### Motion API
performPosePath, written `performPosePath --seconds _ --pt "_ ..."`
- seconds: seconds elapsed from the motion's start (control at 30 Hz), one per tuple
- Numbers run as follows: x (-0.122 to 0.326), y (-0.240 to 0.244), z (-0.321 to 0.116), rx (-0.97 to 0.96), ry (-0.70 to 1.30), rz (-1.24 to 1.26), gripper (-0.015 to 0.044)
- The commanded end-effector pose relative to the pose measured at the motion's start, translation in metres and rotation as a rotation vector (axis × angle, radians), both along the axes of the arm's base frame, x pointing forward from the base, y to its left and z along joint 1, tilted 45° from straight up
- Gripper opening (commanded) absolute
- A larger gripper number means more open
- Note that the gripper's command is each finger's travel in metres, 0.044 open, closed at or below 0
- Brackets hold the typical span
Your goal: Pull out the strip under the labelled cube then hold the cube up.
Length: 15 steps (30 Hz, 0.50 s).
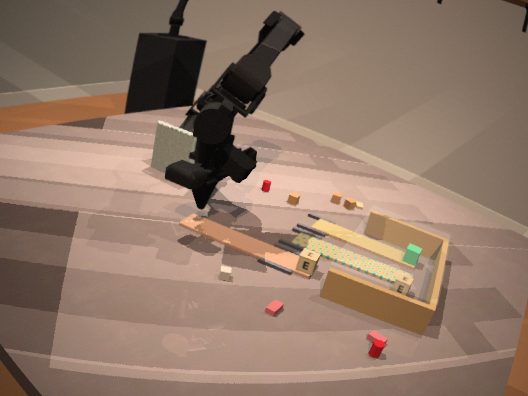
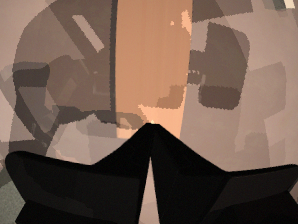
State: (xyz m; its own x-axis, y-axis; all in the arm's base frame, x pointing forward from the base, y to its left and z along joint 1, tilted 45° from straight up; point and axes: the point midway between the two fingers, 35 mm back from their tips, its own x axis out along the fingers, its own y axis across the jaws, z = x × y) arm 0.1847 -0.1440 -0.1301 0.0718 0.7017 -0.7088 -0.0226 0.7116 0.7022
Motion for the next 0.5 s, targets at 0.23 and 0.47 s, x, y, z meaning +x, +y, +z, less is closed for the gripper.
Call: performPosePath --seconds 0.23,0.47 --pt "0.034 -0.009 0.009 -0.012 -0.064 0.072 0.0184" --pt "0.059 -0.010 0.012 -0.012 -0.065 0.072 0.0367"
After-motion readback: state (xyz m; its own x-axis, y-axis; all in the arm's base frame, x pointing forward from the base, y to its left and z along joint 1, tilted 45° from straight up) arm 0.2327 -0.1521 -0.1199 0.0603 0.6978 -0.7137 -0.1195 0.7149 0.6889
